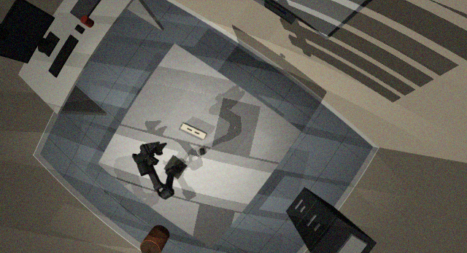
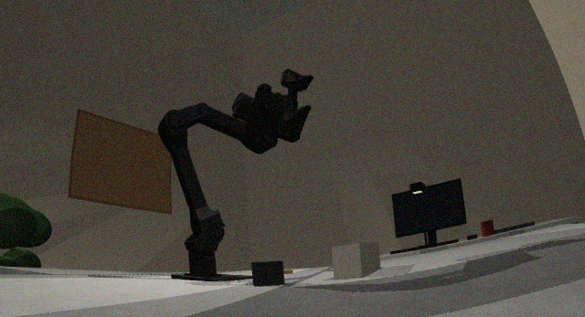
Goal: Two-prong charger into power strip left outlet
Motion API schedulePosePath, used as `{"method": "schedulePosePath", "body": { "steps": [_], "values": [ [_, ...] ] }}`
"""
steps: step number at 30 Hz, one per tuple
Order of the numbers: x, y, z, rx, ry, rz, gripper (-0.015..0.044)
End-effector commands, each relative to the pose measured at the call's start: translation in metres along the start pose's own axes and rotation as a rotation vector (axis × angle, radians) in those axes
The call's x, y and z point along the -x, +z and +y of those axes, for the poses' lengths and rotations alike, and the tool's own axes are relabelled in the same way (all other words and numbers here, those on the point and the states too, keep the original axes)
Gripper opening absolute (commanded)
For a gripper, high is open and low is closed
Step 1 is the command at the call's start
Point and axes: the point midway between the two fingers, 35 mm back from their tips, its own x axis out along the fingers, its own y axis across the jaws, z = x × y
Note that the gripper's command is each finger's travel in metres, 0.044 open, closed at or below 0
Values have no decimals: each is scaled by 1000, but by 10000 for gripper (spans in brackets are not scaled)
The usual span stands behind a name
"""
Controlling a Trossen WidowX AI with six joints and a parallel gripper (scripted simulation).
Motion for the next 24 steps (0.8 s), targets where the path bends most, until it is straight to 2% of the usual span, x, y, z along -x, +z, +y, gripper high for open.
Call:
{"method": "schedulePosePath", "body": {
  "steps": [1, 2, 24],
  "values": [
    [0, 0, 0, 2, 1, -1, 426],
    [-1, 0, 0, 8, 4, -4, 440],
    [-51, -16, 13, 531, 137, -156, 440]
  ]
}}
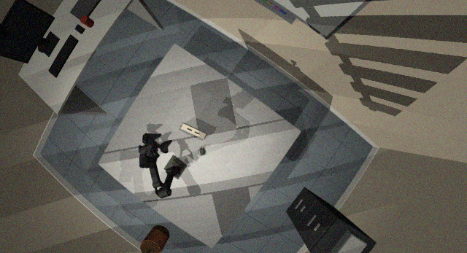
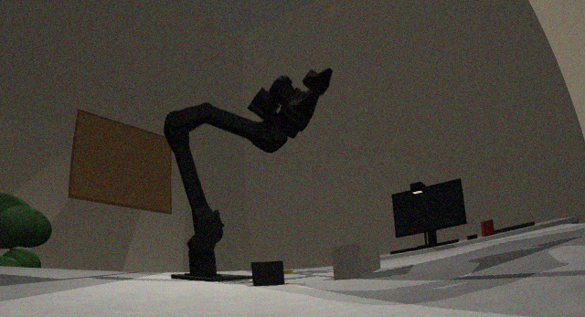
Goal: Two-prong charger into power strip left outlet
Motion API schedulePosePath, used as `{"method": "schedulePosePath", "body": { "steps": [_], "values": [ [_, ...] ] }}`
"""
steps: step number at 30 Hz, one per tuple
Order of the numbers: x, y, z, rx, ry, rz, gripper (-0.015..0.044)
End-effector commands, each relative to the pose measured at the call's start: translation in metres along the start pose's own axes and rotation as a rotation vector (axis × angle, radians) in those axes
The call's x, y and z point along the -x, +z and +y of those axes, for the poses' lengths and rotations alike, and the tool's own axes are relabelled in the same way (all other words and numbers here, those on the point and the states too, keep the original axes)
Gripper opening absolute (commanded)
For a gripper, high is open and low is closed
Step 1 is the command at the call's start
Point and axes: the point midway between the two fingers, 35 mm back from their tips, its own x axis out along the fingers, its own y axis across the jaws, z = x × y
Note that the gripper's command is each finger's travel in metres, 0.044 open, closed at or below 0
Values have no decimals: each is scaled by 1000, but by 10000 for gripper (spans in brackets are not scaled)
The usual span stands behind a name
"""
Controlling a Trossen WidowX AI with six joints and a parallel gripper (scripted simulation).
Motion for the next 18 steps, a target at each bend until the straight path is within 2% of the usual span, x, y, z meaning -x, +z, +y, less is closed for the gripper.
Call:
{"method": "schedulePosePath", "body": {
  "steps": [1, 18],
  "values": [
    [-13, -8, 2, 157, 23, -19, 440],
    [-66, -42, -11, 755, 61, -5, 440]
  ]
}}
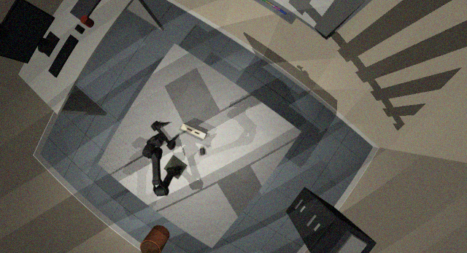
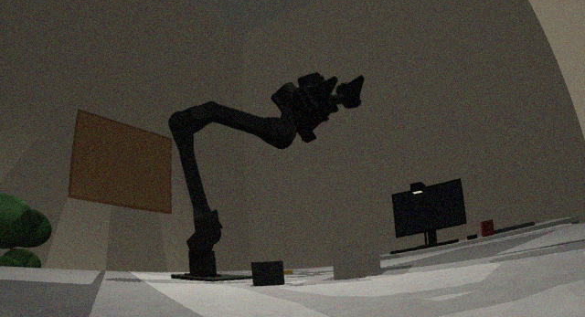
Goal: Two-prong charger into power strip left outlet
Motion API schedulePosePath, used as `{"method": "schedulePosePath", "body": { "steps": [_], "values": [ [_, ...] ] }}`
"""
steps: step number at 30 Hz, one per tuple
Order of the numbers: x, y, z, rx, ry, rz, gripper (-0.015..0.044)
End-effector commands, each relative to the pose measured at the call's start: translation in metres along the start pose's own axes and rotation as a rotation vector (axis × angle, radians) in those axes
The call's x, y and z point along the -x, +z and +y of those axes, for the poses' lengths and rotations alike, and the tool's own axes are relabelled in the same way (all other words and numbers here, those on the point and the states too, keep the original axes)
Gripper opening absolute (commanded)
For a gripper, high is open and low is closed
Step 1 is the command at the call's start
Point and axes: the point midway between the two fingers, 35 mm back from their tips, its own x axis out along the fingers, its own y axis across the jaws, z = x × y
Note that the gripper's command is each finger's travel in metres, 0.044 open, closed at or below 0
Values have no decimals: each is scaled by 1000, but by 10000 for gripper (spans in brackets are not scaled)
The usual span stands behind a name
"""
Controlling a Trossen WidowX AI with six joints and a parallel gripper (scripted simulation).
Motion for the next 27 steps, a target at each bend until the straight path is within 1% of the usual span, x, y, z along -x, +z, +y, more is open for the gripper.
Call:
{"method": "schedulePosePath", "body": {
  "steps": [1, 14, 27],
  "values": [
    [-15, -13, 0, 167, 13, 21, 440],
    [-53, -58, -21, 593, 49, 145, 440],
    [-80, -106, -64, 957, 99, 351, 440]
  ]
}}
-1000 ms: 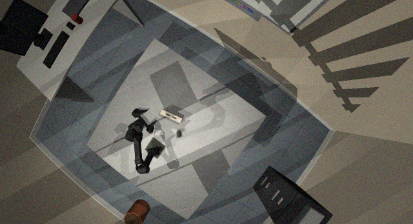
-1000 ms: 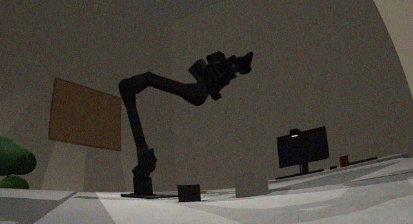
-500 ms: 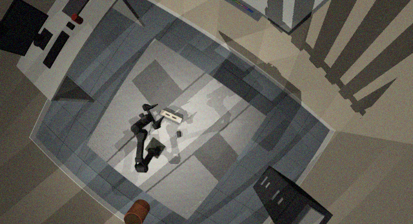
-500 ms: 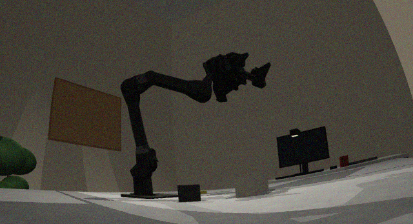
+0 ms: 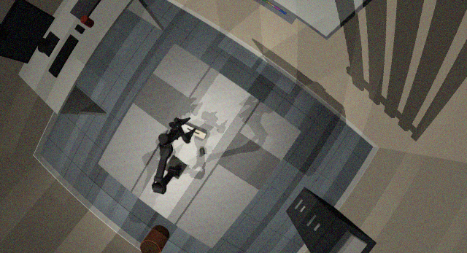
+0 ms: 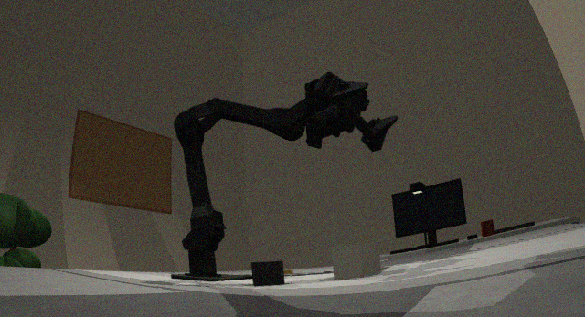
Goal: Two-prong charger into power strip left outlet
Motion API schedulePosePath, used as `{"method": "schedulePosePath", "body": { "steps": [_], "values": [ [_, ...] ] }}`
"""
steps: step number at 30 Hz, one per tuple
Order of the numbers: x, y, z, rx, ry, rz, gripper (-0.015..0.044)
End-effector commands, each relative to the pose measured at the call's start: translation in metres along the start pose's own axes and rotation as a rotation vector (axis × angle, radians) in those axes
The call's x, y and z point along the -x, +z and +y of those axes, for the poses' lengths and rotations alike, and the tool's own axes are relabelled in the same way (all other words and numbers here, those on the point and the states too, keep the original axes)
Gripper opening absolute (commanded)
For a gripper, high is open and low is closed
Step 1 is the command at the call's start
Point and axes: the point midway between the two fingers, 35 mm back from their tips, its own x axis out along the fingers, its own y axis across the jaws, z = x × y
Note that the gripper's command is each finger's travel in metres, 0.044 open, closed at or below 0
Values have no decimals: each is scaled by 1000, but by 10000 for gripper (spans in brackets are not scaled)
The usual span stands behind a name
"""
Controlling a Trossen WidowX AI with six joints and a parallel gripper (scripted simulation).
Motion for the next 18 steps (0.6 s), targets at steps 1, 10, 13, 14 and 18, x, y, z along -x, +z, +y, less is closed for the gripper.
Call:
{"method": "schedulePosePath", "body": {
  "steps": [1, 10, 13, 14, 18],
  "values": [
    [-14, -22, 0, 127, 39, 74, 440],
    [-31, -72, -5, 333, 137, 234, 440],
    [-34, -89, -8, 392, 176, 290, 440],
    [-35, -95, -9, 411, 190, 309, 440],
    [-37, -119, -14, 479, 249, 386, 440]
  ]
}}
